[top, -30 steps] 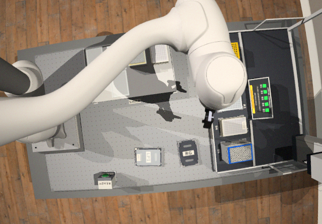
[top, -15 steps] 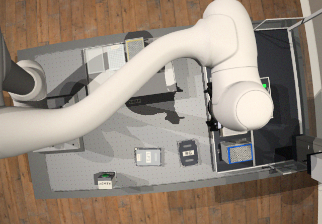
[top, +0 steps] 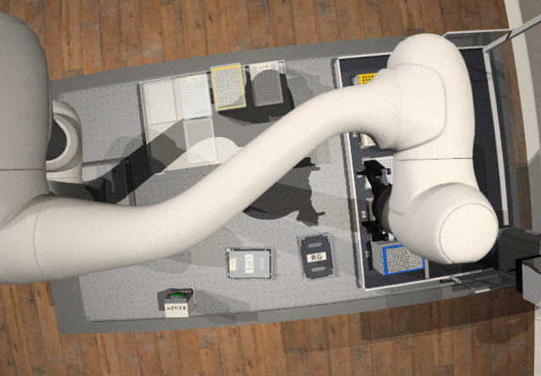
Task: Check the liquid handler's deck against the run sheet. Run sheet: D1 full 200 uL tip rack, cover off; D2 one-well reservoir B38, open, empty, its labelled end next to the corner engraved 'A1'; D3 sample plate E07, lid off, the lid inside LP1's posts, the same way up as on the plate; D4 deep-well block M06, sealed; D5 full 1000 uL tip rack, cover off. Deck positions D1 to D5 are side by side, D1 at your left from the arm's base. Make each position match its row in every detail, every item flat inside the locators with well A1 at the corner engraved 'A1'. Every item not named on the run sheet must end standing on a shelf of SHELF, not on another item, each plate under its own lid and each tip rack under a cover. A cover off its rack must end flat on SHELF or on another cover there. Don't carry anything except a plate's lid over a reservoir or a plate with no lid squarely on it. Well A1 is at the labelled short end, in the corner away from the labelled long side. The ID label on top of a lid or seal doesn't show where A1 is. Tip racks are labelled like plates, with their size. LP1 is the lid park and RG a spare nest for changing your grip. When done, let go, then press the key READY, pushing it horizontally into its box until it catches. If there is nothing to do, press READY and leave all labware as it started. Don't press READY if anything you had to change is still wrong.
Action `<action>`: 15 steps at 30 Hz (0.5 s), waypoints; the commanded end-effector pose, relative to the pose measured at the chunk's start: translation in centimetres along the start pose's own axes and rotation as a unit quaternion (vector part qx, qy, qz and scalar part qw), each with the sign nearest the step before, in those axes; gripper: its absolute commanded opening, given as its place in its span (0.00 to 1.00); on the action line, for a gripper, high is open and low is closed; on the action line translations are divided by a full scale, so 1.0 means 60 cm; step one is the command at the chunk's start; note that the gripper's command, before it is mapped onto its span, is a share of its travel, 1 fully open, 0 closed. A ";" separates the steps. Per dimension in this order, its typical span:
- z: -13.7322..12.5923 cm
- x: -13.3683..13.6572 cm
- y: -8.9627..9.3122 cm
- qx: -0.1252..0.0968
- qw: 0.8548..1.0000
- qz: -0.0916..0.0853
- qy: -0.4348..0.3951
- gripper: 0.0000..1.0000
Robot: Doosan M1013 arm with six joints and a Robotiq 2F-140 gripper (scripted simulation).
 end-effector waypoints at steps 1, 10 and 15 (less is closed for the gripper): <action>0.007 0.010 -0.002 0.001 1.000 0.000 0.000 0.79; 0.043 0.066 -0.002 0.001 1.000 0.000 0.000 0.79; 0.065 0.101 -0.002 0.001 1.000 0.000 0.000 0.79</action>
Point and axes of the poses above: the point where the finger pads meet when closed, its own y axis out along the fingers, its own x axis across the jaws, z = x × y, the point moved 5 cm from there along -y, back along the fingers, and after that the axes turned 1 degree about -y, right-handed, at the moved point
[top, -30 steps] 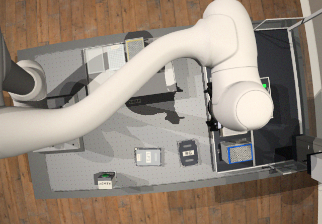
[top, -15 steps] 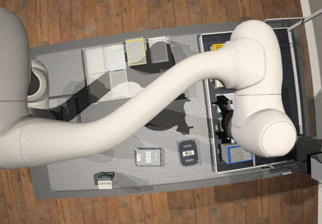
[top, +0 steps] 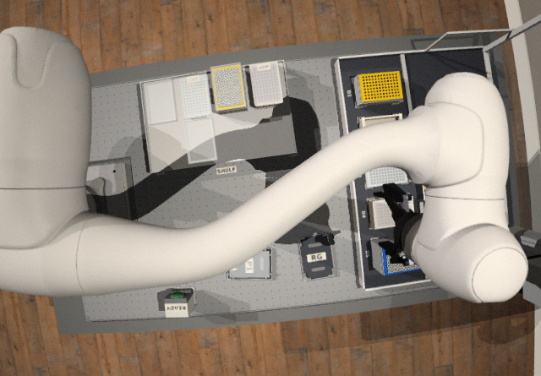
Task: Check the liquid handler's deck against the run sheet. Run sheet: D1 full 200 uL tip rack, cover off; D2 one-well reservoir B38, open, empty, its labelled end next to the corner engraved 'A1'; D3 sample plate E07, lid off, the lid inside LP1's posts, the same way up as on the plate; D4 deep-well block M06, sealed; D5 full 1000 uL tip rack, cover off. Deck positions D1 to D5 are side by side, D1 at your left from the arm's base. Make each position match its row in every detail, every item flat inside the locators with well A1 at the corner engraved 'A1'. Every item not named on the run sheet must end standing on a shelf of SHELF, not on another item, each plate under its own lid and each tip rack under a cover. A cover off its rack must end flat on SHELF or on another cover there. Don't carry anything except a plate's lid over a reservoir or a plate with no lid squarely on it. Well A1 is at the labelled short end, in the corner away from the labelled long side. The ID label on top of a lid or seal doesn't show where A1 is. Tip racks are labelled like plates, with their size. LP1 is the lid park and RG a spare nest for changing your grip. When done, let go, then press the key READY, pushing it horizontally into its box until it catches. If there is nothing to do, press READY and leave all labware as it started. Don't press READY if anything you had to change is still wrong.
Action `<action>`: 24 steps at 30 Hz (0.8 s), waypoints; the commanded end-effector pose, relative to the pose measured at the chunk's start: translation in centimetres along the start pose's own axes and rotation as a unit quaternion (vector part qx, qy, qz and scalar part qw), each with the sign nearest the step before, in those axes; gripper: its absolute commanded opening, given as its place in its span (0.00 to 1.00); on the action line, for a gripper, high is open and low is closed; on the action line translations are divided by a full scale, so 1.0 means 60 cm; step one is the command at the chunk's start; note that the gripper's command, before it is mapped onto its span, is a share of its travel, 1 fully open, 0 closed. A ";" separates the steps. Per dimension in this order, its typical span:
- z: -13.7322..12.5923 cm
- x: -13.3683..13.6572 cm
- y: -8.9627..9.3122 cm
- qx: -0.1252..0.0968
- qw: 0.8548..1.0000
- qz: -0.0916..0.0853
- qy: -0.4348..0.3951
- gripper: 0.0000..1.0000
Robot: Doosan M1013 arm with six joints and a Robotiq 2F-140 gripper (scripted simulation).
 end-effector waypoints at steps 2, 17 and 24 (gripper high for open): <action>0.016 0.024 -0.002 0.001 1.000 0.000 0.000 0.79; 0.074 0.116 -0.003 0.001 1.000 0.000 0.000 0.79; 0.097 0.151 -0.003 0.001 1.000 0.000 0.000 0.79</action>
Point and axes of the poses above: the point where the finger pads meet when closed, its own y axis out along the fingers, its own x axis across the jaws, z = x × y, the point moved 5 cm from there along -y, back along the fingers, and after that the axes turned 1 degree about -y, right-handed, at the moved point
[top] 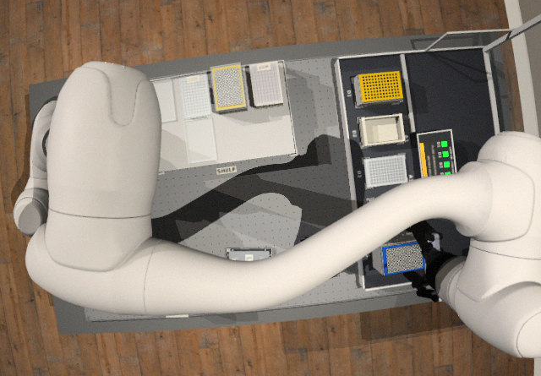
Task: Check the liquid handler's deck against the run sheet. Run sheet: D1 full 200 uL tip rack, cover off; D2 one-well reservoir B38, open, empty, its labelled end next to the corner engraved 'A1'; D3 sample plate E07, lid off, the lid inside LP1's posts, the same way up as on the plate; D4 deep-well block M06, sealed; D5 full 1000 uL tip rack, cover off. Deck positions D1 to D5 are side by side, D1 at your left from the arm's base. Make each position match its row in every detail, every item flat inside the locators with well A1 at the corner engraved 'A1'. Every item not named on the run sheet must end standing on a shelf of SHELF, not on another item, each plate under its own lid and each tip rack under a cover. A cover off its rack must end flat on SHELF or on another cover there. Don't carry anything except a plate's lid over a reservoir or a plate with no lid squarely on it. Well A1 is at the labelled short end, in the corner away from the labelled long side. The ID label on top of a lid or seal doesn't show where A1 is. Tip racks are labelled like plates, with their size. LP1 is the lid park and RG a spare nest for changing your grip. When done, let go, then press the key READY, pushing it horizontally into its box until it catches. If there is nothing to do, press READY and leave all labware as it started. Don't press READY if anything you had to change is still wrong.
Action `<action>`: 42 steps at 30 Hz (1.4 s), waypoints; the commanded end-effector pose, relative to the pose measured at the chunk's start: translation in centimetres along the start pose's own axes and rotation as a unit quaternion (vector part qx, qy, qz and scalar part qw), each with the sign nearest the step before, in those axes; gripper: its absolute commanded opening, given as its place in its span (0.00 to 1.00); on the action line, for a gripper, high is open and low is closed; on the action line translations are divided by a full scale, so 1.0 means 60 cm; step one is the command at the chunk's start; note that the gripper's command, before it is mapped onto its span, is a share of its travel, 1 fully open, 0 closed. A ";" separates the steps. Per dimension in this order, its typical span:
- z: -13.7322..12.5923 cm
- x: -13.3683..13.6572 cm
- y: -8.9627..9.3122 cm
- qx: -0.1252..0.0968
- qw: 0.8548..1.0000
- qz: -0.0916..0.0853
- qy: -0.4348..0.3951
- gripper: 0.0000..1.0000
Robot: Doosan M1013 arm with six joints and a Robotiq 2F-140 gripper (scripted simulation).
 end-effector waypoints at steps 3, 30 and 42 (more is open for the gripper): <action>0.020 0.032 -0.002 0.001 1.000 0.000 0.000 0.79; 0.069 0.108 0.059 0.001 1.000 0.000 0.000 0.79; 0.069 0.108 0.120 0.001 1.000 0.000 0.000 0.79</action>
Point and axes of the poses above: the point where the finger pads meet when closed, its own y axis out along the fingers, its own x axis across the jaws, z = x × y, the point moved 5 cm from there along -y, back along the fingers, and after that the axes turned 1 degree about -y, right-handed, at the moved point
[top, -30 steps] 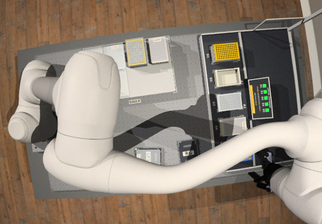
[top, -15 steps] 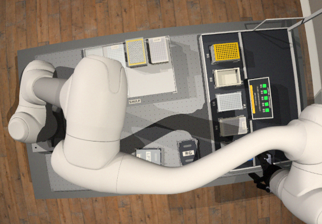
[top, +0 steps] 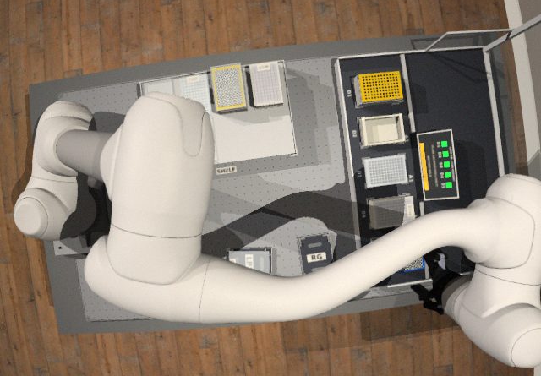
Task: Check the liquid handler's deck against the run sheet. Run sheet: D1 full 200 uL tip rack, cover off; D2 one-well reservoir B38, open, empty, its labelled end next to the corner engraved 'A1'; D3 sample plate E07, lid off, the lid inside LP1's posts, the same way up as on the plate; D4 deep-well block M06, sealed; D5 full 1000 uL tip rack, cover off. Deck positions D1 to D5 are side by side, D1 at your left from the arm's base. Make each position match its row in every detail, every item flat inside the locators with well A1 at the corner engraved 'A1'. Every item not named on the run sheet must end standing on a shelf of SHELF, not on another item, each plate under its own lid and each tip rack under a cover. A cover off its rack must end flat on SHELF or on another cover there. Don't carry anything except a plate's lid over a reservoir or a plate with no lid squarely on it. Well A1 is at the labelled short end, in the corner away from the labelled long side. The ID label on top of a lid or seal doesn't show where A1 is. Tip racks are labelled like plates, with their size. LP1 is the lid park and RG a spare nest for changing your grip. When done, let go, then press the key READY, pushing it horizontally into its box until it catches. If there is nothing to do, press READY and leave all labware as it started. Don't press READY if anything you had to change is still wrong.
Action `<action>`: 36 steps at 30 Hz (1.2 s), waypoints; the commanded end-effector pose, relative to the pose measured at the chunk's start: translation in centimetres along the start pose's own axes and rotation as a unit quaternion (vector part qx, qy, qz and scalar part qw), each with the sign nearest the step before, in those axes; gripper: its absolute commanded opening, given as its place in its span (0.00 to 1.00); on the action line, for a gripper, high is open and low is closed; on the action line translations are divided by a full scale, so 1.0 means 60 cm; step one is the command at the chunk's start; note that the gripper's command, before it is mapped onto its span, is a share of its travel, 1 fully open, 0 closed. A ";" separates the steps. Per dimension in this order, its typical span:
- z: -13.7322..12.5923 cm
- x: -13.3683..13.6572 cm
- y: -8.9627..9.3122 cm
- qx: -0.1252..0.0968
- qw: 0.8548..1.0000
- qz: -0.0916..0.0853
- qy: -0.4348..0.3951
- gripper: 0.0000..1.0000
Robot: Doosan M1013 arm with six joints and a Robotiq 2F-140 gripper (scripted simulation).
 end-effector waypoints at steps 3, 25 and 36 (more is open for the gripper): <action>0.000 0.000 0.021 0.001 1.000 0.000 0.000 0.79; 0.000 0.000 0.042 0.001 1.000 0.000 0.000 0.79; 0.000 0.000 0.042 0.001 1.000 0.000 0.000 0.79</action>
Point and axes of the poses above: the point where the finger pads meet when closed, its own y axis out along the fingers, its own x axis across the jaws, z = x × y, the point moved 5 cm from there along -y, back along the fingers, and after that the axes turned 1 degree about -y, right-handed, at the moved point
